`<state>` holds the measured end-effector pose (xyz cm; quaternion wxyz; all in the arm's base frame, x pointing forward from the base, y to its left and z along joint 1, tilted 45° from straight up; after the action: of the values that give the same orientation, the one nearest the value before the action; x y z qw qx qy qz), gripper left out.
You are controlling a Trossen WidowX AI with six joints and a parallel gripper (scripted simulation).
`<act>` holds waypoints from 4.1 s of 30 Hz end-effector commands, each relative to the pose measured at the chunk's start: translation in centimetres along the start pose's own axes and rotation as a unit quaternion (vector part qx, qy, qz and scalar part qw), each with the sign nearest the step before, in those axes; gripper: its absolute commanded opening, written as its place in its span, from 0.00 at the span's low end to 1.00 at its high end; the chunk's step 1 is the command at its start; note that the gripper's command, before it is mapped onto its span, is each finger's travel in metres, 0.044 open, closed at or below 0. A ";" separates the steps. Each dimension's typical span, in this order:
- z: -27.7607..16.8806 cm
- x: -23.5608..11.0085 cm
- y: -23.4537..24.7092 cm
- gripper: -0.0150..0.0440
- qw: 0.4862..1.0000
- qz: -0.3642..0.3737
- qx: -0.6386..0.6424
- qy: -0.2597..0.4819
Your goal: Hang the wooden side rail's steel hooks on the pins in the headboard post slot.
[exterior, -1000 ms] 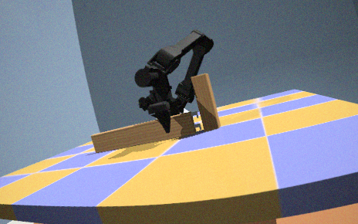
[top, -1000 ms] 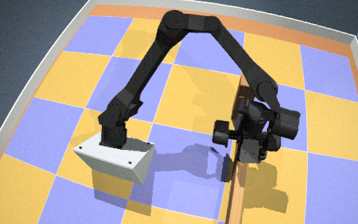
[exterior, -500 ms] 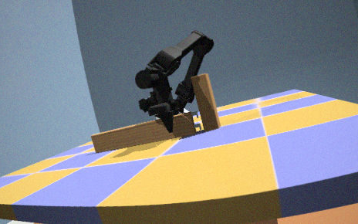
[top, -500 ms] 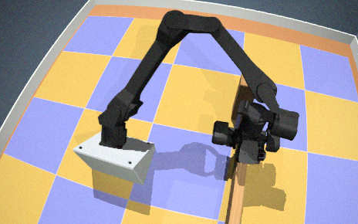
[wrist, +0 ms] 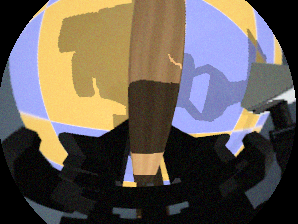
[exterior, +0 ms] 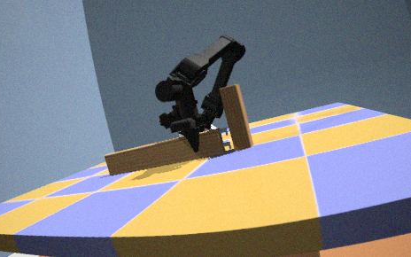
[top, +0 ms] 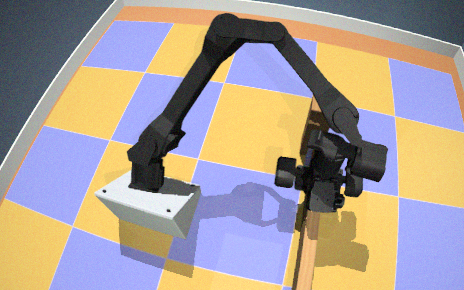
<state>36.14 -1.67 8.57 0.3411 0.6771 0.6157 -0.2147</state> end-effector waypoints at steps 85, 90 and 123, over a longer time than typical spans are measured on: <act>-0.3 -0.4 -1.6 0.25 1.000 0.000 0.025 0.001; -0.3 -0.5 -1.6 0.25 1.000 0.000 0.025 0.001; -0.3 -1.1 -1.6 0.25 1.000 0.000 0.025 0.001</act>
<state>34.43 -1.71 9.05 0.3249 0.6823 0.6150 -0.2253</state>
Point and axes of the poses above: the point midway between the two fingers, 35 mm back from their tips, its own x axis out along the fingers, its own y axis across the jaws, z = x × y, the point moved 4 cm from there along -x, back along the fingers, and after that the axes turned 11 degrees about -x, right-handed, at the moved point
